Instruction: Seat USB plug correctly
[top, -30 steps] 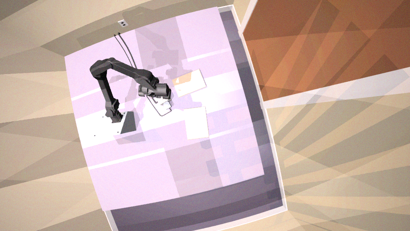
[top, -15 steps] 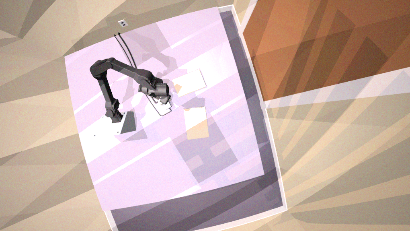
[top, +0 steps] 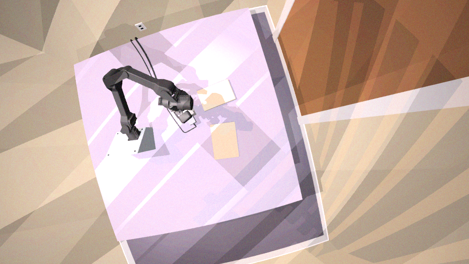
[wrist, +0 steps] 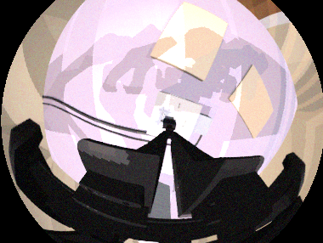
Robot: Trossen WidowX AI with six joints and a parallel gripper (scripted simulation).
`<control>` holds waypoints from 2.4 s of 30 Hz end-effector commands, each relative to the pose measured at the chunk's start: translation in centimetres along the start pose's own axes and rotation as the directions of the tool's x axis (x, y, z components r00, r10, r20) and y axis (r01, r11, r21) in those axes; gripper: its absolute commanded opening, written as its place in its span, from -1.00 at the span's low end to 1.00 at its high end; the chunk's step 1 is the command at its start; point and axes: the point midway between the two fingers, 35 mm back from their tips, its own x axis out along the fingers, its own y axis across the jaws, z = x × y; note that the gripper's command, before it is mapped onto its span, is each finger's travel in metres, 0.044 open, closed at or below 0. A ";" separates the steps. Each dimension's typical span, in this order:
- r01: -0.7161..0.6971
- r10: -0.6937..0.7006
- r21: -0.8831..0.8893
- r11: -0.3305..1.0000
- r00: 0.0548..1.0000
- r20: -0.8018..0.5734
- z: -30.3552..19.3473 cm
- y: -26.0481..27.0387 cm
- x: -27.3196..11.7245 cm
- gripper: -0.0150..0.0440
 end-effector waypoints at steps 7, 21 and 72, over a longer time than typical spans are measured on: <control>0.000 0.000 0.239 0.971 1.000 -0.001 0.0 0.0 0.0 -0.49; 0.001 0.000 0.571 0.821 1.000 -0.001 0.0 0.0 0.0 -0.49; 0.001 0.000 0.989 -0.149 1.000 -0.001 0.0 0.0 0.0 -0.49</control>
